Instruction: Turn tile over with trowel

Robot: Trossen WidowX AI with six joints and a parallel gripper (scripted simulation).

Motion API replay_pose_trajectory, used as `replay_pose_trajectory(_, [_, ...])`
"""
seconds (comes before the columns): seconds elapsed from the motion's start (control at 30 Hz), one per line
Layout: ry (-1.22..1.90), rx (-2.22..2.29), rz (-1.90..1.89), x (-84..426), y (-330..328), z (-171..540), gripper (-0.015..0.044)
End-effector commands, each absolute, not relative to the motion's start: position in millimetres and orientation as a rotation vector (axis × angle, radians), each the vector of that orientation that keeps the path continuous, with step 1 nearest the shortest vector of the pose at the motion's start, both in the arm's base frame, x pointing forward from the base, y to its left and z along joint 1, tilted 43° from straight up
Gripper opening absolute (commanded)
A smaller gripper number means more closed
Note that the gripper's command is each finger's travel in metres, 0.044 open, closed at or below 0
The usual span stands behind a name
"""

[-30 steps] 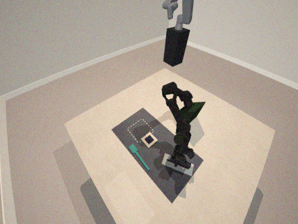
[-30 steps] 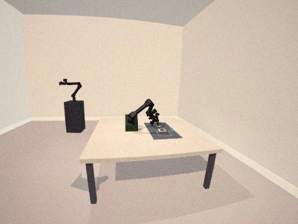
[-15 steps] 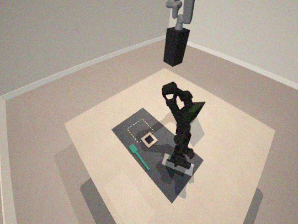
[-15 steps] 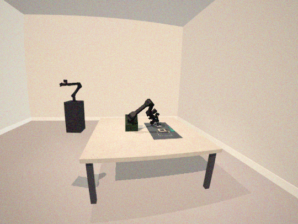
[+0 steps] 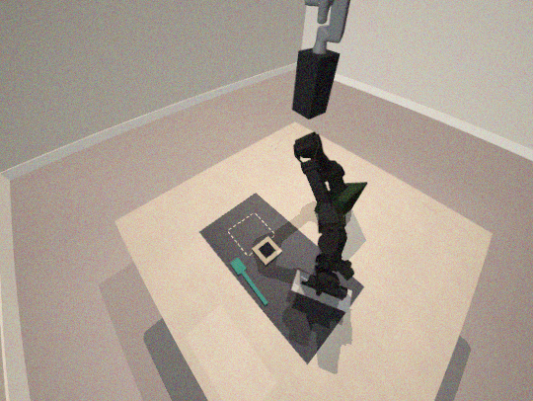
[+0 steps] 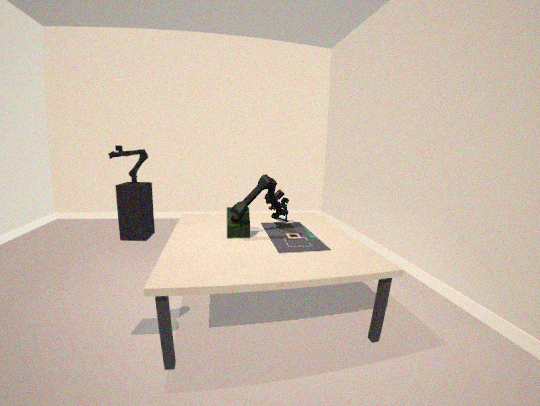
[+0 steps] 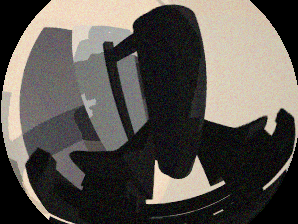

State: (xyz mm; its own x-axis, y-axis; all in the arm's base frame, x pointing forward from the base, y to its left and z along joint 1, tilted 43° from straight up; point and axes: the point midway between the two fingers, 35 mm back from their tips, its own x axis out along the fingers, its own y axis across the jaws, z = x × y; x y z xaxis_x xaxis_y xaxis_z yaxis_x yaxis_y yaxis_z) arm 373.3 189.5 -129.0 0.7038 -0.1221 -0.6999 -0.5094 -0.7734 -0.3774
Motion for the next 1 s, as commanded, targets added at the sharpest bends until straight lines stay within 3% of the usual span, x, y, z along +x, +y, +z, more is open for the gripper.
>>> replay_pose_trajectory(0.0, [0.478,-2.340,0.893,375.1,193.4,-122.5,0.0000])
replay_pose_trajectory(0.5, [0.669,-2.135,0.417,404.3,117.7,-68.4,0.0000])
replay_pose_trajectory(0.97, [0.677,-2.124,0.396,405.0,111.3,-68.8,0.0000])
